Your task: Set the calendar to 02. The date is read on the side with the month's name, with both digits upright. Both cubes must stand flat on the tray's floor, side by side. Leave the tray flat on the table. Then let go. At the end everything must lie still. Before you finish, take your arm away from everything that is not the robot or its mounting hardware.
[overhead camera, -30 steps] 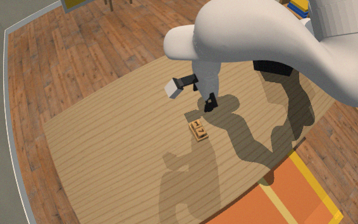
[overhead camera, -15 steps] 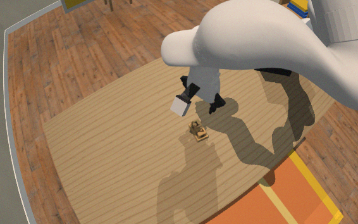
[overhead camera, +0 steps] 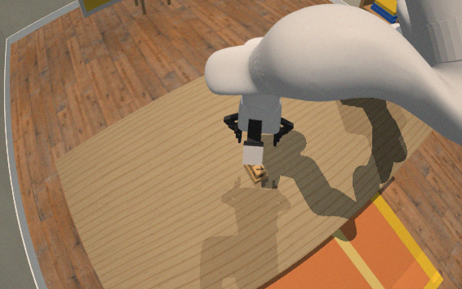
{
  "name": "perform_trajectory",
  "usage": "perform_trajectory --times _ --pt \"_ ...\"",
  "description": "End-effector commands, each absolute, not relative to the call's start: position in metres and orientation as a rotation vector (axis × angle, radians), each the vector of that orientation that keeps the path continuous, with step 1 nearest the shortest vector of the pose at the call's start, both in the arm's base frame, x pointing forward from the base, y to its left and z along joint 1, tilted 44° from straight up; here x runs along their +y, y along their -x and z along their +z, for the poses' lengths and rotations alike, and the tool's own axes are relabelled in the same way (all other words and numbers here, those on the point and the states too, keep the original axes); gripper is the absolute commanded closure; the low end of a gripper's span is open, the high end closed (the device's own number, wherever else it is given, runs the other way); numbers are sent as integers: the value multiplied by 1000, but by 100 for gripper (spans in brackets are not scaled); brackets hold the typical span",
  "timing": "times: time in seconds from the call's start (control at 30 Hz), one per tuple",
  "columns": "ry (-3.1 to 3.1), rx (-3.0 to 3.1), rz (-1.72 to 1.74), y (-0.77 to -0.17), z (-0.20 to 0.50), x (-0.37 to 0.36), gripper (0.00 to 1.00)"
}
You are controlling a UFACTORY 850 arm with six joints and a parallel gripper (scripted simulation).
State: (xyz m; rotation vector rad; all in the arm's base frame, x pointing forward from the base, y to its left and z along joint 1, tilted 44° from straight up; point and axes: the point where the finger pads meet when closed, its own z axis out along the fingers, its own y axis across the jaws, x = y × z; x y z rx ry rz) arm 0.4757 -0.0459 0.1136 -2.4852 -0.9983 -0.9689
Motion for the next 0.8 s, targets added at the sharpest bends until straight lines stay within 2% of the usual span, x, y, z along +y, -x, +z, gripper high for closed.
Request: perform_trajectory --times 0.0,0.37,0.67,0.7,0.77 --pt "2464 -1114 -1015 -478 115 -45 0" --pt "2278 -1672 -1119 -488 123 -39 0" --pt "2245 -1744 -1130 -489 124 -39 0" --pt "2245 -1744 -1130 -489 124 -39 53" --pt "2245 -1744 -1130 -489 124 -39 53"
